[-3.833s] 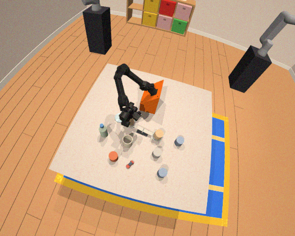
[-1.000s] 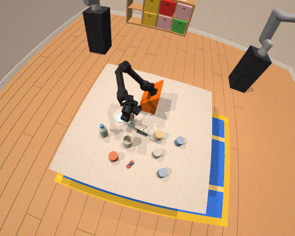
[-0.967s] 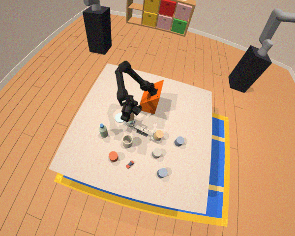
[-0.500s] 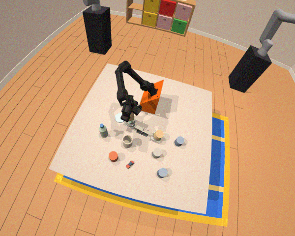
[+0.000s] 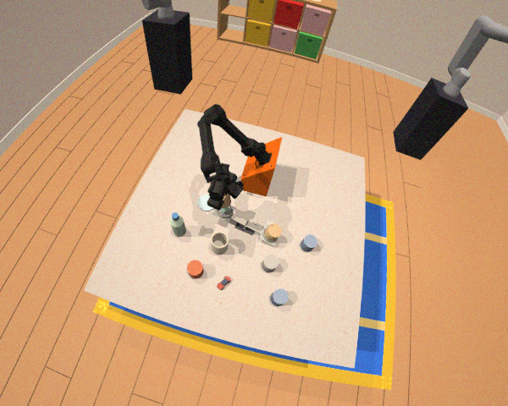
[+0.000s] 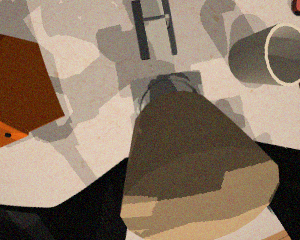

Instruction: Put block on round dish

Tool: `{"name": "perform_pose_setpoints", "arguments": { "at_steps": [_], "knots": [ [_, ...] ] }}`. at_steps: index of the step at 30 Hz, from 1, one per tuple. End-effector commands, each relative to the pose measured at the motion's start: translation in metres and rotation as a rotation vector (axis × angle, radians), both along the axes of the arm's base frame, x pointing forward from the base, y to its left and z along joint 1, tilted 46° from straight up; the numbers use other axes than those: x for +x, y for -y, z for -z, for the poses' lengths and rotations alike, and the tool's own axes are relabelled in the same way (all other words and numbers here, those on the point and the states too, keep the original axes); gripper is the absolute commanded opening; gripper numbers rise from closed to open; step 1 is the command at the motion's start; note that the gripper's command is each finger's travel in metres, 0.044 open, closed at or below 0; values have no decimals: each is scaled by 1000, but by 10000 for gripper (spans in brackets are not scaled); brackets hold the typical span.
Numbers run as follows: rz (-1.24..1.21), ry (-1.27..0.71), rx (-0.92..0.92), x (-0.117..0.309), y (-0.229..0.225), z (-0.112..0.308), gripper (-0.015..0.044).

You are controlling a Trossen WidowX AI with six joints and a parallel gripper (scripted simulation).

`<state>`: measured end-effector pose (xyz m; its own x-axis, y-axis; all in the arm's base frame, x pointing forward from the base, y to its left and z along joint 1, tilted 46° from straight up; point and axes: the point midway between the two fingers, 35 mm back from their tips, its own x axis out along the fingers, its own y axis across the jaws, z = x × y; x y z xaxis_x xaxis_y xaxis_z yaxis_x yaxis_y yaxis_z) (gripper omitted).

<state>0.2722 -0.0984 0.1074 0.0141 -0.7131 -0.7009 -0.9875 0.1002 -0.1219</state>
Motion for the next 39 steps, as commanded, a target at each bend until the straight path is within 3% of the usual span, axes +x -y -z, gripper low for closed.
{"name": "perform_pose_setpoints", "arguments": {
  "at_steps": [1, 20, 39],
  "knots": [
    [12, -3, 21, -7, 14, -2, 0],
    [26, 14, 90, -65, 98, -15, 0],
    [-1, 11, -14, -145, 157, -37, 0]
  ]
}}
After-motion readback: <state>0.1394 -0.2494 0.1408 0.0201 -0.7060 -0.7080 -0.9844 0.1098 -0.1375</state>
